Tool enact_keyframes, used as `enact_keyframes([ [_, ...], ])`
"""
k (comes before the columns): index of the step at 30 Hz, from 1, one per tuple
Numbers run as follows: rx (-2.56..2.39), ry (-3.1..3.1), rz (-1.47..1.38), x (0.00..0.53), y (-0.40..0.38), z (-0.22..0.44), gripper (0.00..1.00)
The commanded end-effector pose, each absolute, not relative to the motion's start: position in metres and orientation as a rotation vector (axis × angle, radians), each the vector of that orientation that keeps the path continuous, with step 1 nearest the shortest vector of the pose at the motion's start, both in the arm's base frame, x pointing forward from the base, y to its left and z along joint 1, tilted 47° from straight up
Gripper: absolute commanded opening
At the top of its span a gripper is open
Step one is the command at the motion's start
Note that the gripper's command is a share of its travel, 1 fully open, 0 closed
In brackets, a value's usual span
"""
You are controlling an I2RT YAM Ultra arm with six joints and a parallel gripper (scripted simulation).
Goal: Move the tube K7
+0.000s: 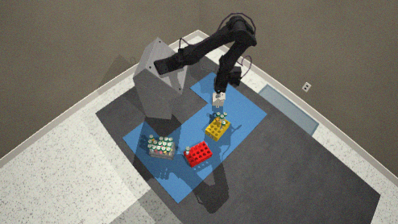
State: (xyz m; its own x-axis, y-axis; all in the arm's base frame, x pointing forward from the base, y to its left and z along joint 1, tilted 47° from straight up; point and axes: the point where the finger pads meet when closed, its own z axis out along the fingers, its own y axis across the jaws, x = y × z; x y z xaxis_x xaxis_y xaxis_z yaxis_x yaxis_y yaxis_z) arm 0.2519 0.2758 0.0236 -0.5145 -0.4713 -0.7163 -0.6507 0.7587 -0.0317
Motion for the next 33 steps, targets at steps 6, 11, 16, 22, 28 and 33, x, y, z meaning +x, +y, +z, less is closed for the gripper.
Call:
enact_keyframes([
  [6, -0.832, 2.168, 0.338, 0.265, 0.291, 0.027, 0.0],
  [11, -0.827, 2.17, 0.336, 0.267, 0.29, 0.026, 0.0],
  [16, -0.83, 2.169, 0.338, 0.267, 0.291, 0.023, 0.0],
  [22, -0.832, 2.168, 0.338, 0.269, 0.293, 0.021, 0.0],
  [28, -0.825, 2.17, 0.335, 0.272, 0.292, 0.019, 0.0],
  [33, -0.826, 2.17, 0.334, 0.274, 0.294, 0.016, 0.0],
])
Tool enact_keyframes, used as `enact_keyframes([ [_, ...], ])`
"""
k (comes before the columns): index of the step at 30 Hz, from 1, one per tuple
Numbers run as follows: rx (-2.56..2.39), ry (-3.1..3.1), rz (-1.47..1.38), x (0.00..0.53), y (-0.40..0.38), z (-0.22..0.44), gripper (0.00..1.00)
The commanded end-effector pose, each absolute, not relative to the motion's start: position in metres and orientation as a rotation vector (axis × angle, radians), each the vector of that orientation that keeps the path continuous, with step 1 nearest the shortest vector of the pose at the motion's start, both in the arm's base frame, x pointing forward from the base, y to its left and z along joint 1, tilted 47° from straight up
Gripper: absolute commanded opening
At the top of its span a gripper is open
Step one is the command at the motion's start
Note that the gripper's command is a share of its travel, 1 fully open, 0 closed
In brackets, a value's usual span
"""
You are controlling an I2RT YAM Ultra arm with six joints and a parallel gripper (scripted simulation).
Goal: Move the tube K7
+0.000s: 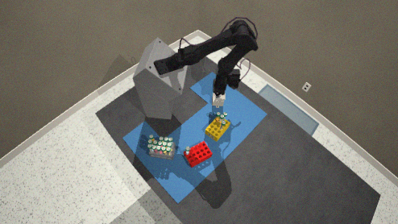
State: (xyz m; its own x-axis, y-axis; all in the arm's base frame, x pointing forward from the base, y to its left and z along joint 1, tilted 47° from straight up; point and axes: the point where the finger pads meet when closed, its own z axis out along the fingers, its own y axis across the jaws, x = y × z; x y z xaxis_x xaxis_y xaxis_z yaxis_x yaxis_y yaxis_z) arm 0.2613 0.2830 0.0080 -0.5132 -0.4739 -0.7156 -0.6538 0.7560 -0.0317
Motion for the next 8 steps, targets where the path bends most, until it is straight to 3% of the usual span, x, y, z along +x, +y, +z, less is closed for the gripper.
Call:
enact_keyframes([
  [1, -0.826, 2.17, 0.334, 0.2741, 0.294, 0.016, 0.0],
  [8, -0.827, 2.169, 0.335, 0.2779, 0.2979, 0.0142, 0.0],
])
